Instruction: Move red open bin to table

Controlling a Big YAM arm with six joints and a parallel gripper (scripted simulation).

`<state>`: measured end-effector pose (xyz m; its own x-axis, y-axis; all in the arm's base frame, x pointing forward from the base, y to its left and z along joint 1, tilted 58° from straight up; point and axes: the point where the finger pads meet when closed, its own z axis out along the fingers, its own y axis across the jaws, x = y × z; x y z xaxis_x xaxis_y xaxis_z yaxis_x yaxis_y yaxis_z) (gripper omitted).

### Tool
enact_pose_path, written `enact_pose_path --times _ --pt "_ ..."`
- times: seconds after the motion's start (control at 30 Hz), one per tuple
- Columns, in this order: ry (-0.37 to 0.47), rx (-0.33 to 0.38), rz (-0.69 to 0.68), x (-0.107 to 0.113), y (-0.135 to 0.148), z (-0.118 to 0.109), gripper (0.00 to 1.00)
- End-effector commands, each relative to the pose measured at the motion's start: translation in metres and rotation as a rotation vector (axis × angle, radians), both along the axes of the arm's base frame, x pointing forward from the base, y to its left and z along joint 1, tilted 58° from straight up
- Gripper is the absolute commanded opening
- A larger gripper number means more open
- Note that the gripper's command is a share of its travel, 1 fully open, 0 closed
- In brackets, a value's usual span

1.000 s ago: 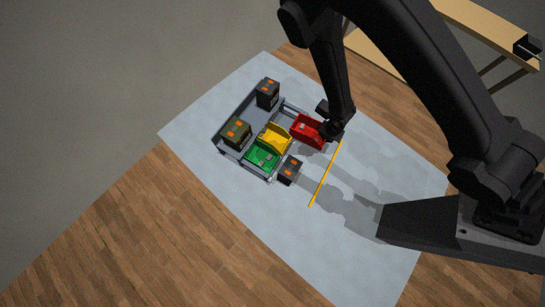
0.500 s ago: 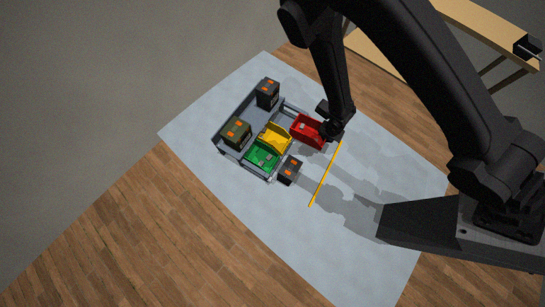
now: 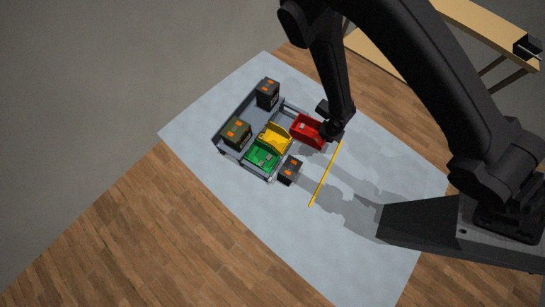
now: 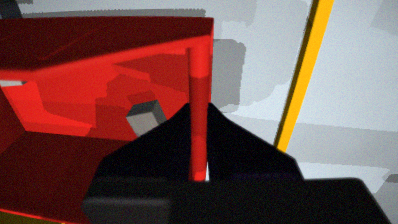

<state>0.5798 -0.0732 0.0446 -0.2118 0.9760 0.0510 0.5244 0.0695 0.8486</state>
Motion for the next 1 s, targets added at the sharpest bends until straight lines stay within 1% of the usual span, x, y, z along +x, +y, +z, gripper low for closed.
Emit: enact_pose_path --times 0.0,0.97 --pt "0.031 0.002 -0.006 -0.0134 -0.0045 -0.0189 0.0" --pt "0.034 0.003 -0.006 -0.0195 -0.005 -0.0274 0.0"
